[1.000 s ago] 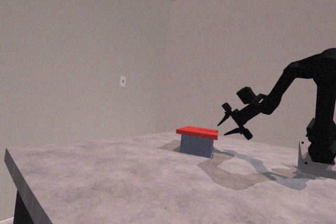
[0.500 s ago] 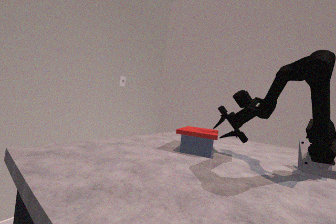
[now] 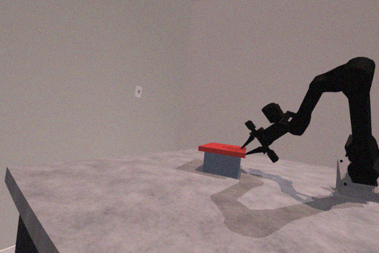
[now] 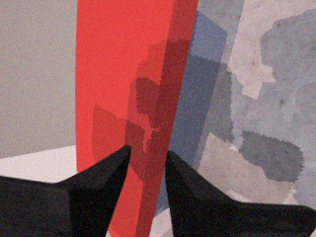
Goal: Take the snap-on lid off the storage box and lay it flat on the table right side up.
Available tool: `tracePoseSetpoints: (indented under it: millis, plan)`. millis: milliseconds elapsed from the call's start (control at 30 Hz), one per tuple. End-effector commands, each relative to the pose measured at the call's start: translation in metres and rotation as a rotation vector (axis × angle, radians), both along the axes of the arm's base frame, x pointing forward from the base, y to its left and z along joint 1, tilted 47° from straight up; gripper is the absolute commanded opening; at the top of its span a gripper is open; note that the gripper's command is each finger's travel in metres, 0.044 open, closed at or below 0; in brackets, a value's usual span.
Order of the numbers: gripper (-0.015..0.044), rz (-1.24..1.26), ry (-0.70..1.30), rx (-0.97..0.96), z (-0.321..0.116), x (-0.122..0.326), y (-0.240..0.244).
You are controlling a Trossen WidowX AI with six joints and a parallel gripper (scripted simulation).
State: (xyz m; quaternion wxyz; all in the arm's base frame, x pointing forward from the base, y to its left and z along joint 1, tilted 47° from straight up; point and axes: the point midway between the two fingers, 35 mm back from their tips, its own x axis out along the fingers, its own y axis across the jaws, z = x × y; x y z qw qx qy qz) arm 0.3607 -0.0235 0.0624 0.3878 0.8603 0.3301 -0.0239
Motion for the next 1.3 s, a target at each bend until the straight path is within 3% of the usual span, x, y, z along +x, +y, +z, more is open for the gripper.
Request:
tracePoseSetpoints:
  millis: [0, 1267]
  plan:
    - [0.0018, -0.003, 0.006, 0.002, -0.0018, 0.0004, 0.0002]
    - [0.0, 0.0, 0.0, 0.0, 0.0047, -0.0011, -0.005]
